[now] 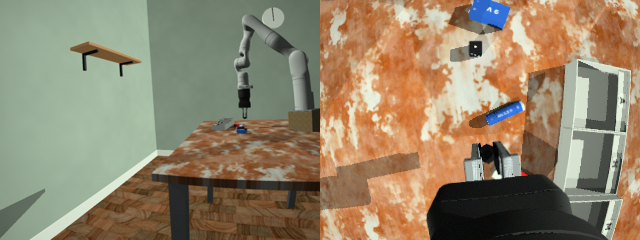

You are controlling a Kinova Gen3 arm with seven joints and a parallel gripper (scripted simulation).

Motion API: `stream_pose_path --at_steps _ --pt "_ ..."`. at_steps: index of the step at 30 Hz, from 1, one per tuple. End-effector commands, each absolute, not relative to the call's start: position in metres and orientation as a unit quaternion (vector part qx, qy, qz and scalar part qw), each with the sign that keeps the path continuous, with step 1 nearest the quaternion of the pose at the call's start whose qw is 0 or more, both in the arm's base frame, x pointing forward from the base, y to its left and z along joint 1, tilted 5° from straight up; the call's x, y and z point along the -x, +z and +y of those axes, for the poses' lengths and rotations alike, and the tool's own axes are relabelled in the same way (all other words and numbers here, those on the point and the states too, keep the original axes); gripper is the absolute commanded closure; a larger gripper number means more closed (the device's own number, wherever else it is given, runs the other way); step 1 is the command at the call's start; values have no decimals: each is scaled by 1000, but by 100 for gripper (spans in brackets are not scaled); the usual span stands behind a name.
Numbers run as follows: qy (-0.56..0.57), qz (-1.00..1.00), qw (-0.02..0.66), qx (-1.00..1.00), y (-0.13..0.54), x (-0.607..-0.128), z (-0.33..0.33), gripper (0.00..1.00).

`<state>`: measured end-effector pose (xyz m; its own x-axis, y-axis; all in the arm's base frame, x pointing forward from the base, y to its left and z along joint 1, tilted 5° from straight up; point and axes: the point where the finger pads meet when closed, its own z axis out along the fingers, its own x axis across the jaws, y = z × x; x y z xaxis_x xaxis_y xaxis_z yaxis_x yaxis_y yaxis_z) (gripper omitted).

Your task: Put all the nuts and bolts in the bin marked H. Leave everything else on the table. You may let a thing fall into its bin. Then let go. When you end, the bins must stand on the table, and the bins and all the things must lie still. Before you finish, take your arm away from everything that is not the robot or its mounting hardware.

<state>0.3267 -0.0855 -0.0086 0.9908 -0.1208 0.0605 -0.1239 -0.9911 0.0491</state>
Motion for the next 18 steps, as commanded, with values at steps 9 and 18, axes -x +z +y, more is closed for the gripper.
stream_pose_path --at_steps 9,18 --pt "29 -62 28 -997 0 -326 -86 66" --pt "27 -62 27 -997 0 -343 -92 66"
